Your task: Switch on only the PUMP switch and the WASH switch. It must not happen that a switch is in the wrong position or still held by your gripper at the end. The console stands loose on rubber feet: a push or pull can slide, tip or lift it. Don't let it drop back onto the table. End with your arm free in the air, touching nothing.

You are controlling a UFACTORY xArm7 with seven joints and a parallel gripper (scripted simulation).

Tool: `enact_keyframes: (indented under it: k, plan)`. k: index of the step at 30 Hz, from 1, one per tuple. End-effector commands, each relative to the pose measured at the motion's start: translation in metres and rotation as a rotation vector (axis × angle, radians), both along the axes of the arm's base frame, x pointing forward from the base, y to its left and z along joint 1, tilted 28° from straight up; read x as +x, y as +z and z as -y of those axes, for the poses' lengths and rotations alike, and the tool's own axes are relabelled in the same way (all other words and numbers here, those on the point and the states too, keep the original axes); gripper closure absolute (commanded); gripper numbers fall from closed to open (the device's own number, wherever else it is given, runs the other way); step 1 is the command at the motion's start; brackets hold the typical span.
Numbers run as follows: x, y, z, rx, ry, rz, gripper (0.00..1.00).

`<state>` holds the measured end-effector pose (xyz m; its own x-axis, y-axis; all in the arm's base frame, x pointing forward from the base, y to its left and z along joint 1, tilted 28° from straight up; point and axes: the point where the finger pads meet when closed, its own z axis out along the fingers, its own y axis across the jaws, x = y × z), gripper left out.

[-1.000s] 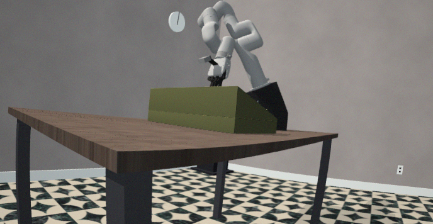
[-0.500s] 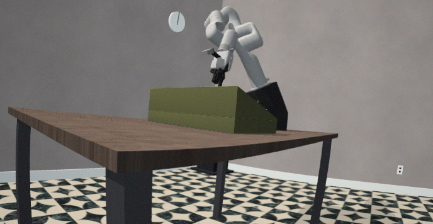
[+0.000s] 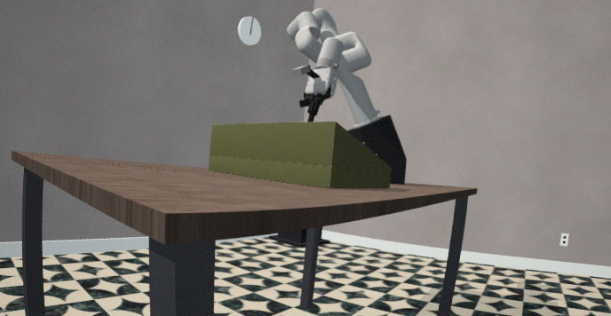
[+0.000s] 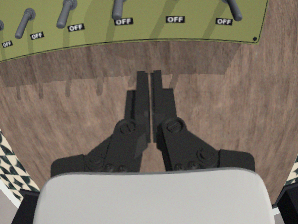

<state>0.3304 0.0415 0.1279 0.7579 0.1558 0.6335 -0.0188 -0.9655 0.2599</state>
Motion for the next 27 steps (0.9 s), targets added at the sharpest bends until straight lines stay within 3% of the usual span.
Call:
enact_keyframes:
  k: [1, 2, 6, 8, 11, 27]
  plan:
    - [0.005, -0.019, -0.045, -0.014, -0.023, -0.001, 1.00]
    - [0.001, -0.027, -0.063, -0.013, -0.020, 0.002, 1.00]
    - [0.001, -0.027, -0.063, -0.013, -0.020, 0.002, 1.00]
    - [-0.007, -0.038, -0.090, -0.010, -0.012, 0.009, 1.00]
    - [-0.011, -0.043, -0.101, -0.008, -0.009, 0.012, 1.00]
    - [-0.012, -0.043, -0.101, -0.008, -0.008, 0.012, 1.00]
